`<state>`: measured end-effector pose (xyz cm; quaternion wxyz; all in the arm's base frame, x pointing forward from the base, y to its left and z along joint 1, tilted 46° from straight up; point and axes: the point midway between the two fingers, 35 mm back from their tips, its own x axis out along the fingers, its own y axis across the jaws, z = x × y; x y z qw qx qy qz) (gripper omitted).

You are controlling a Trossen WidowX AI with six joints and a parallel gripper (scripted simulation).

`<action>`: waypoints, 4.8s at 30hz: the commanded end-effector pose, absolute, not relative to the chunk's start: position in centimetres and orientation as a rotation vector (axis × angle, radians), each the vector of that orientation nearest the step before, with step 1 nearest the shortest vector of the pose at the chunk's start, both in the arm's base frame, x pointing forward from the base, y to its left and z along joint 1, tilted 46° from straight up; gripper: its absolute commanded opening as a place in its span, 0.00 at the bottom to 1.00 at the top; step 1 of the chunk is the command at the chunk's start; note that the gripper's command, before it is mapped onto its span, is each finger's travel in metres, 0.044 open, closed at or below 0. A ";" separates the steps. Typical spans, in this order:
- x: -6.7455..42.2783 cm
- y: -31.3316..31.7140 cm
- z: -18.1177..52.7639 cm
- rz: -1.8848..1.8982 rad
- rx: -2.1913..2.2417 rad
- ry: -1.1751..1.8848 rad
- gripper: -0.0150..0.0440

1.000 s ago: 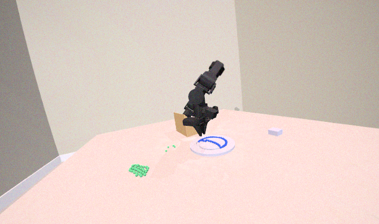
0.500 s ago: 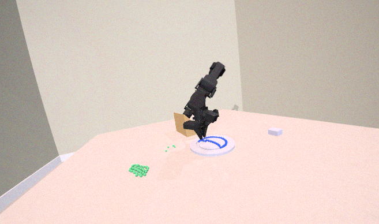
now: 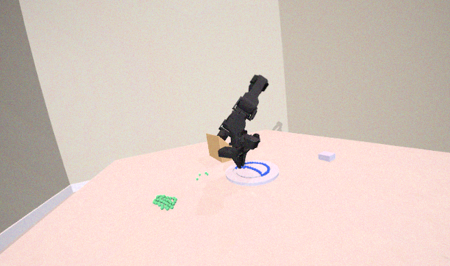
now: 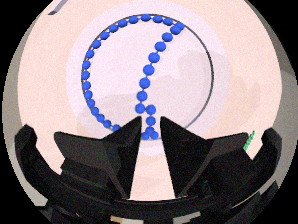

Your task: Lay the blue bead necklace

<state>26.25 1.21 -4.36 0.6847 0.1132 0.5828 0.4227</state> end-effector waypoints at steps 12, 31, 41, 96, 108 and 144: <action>26.3 1.2 -4.3 0.946 0.253 1.305 0.25; 26.3 1.2 -4.3 0.946 0.253 1.305 0.25; 26.3 0.9 -4.1 0.945 0.258 1.304 0.25; 26.1 -1.4 -6.1 0.944 0.259 1.304 1.00; 26.3 -1.5 -5.8 0.977 0.218 1.278 0.91; 27.7 -0.1 -5.0 1.232 -0.128 1.028 0.46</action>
